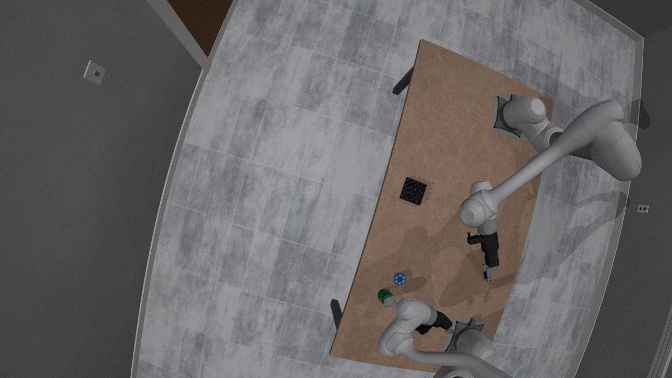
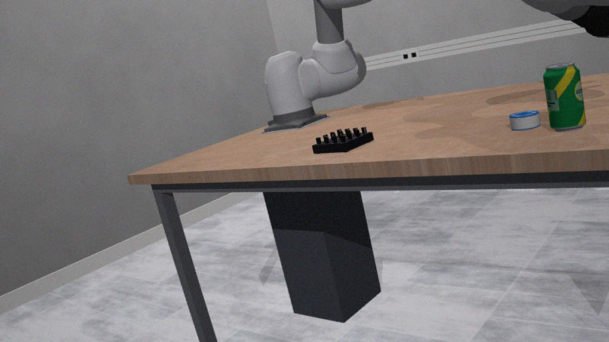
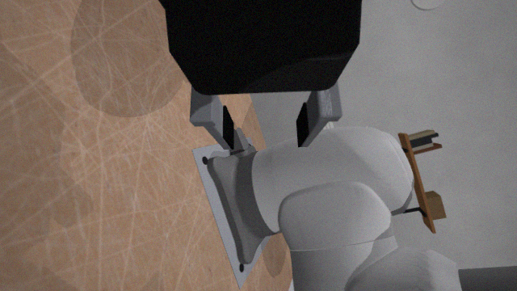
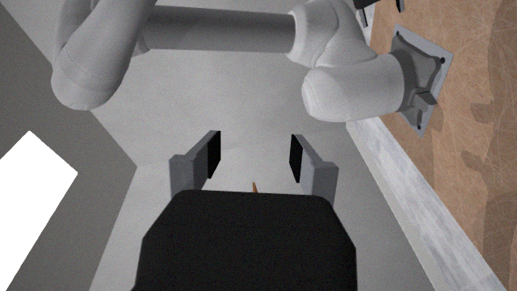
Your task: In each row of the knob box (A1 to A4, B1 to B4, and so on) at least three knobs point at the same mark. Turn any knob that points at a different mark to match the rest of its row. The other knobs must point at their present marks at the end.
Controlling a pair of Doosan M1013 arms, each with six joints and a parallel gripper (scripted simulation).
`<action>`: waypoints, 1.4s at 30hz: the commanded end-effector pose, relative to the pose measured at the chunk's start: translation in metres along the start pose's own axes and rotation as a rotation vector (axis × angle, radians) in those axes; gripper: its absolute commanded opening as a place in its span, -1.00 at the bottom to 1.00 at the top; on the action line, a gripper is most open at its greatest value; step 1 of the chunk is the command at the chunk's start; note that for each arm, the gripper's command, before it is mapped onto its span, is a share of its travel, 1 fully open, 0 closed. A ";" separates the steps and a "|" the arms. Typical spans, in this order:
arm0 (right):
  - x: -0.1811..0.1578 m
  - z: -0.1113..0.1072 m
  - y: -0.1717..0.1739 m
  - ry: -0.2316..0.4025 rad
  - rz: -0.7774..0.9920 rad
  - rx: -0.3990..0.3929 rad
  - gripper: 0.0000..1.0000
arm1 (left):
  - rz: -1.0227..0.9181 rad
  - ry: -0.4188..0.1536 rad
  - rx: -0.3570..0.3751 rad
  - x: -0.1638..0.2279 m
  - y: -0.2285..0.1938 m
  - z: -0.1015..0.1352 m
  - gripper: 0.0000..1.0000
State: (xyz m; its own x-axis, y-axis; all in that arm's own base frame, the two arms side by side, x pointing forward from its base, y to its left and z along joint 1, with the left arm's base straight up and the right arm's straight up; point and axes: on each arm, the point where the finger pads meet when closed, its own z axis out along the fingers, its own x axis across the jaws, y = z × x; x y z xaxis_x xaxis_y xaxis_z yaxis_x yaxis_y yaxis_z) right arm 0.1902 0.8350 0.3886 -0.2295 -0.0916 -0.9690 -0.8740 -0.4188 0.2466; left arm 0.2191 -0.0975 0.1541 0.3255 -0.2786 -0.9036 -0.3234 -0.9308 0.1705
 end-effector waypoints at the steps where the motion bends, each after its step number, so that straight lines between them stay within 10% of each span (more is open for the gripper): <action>1: -0.001 0.000 0.000 -0.001 -0.001 0.000 1.00 | -0.104 0.039 -0.060 -0.001 -0.022 -0.009 1.00; 22: -0.001 0.000 0.000 -0.001 -0.001 0.000 1.00 | -0.790 0.082 -0.523 -0.035 -0.163 0.003 1.00; 42: -0.001 0.000 0.000 -0.001 -0.001 0.000 1.00 | -1.488 -0.120 -1.035 -0.097 -0.277 0.091 1.00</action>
State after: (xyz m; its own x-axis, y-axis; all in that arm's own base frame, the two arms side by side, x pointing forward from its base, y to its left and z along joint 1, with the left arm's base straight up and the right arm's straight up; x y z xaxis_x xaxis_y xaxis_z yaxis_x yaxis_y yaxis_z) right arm 0.1902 0.8350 0.3886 -0.2295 -0.0916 -0.9690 -0.8740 -0.4188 0.2466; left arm 0.2118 0.1784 0.1578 -0.1365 0.7870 -0.6017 0.7668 -0.3006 -0.5672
